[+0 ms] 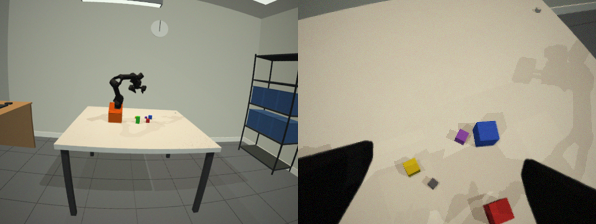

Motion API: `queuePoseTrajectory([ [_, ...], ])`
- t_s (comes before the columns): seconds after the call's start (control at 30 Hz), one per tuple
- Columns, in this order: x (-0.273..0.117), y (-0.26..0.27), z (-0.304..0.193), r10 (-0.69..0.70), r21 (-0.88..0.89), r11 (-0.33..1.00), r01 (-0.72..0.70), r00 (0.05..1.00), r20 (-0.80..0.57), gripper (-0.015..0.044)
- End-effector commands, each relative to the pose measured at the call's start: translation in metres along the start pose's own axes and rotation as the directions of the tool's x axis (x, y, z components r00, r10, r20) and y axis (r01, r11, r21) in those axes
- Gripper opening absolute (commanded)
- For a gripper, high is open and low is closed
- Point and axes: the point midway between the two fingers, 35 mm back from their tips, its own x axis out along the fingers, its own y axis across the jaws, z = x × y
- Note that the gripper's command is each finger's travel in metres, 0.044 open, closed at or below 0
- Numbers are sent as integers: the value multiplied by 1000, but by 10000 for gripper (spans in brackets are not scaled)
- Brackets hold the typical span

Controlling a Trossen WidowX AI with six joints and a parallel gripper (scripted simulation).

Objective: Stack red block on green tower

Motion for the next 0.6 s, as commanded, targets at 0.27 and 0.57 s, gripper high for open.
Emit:
queuePoseTrajectory([
  [0.27,27,-30,-12,-21,224,973,52,991,-136,440],
  [0.57,67,-72,-41,-34,508,833,219,937,-347,440],
])
